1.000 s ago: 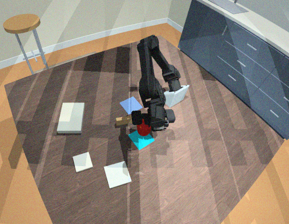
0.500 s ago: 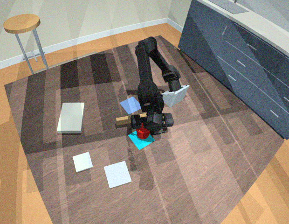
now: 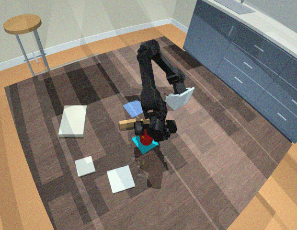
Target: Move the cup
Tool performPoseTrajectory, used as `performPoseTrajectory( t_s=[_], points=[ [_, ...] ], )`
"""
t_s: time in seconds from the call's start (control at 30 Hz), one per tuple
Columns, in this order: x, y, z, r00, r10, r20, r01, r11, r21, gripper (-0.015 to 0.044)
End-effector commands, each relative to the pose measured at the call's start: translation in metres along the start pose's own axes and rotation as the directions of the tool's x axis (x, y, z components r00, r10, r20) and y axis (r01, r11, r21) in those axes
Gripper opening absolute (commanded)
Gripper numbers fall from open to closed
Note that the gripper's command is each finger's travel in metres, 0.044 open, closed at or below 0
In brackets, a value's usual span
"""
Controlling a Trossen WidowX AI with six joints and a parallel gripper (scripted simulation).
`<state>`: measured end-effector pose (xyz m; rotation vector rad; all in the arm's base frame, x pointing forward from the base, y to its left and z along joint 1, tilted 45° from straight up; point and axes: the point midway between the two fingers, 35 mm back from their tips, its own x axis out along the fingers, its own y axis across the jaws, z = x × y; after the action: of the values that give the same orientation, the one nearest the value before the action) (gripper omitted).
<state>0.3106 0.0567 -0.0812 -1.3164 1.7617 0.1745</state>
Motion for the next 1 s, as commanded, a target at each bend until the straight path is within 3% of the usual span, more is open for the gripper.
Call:
performPoseTrajectory(
  t_s=[0.0, 0.57, 0.73, 0.97],
  points=[
    [0.0088, 0.0020, -0.0026, 1.000, 0.000, -0.010, 0.000, 1.000, -0.009, 0.0000],
    [0.0084, 0.0006, -0.0009, 1.000, 0.001, -0.004, -0.001, 1.000, -0.001, 0.0000],
    [0.0084, 0.0006, -0.0009, 1.000, 0.001, -0.004, -0.001, 1.000, -0.001, 0.0128],
    [0.0069, 0.0006, -0.0008, 1.000, 0.001, -0.004, -0.001, 1.000, -0.001, 0.0128]
  ],
)
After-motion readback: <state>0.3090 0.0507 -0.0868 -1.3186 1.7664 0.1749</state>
